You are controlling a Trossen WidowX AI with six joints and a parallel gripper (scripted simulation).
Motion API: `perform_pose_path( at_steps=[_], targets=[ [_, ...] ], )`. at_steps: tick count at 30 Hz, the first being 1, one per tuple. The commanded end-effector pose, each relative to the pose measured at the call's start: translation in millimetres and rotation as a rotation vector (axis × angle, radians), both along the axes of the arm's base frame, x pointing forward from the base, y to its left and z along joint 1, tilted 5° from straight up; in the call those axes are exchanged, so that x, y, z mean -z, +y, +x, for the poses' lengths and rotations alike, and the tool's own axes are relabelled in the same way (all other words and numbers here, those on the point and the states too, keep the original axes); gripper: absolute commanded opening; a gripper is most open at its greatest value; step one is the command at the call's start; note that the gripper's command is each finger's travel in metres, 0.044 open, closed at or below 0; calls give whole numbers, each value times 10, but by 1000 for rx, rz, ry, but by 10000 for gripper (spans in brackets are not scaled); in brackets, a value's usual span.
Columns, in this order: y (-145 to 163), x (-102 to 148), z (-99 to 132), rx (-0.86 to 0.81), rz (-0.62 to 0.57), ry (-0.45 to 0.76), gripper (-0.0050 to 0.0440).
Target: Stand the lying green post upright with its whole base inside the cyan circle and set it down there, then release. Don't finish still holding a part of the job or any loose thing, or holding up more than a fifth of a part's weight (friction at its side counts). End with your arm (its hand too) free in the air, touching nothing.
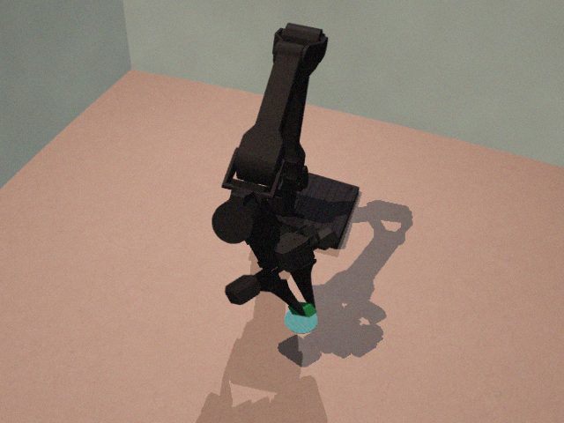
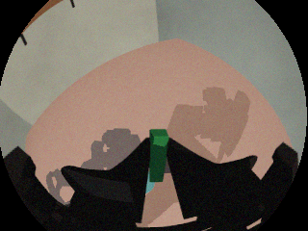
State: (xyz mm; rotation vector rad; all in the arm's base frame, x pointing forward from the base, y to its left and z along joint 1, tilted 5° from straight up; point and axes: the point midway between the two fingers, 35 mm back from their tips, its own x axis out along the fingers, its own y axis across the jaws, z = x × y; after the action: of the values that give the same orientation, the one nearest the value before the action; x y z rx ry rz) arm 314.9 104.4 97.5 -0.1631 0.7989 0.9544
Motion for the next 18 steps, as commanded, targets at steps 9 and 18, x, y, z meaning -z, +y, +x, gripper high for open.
perform_pose_path(
  at_steps=[9,18],
  targets=[
    [-43,-15,-17,17,86,-50,23],
    [-69,-30,-26,22,133,-83,23]
  ],
)
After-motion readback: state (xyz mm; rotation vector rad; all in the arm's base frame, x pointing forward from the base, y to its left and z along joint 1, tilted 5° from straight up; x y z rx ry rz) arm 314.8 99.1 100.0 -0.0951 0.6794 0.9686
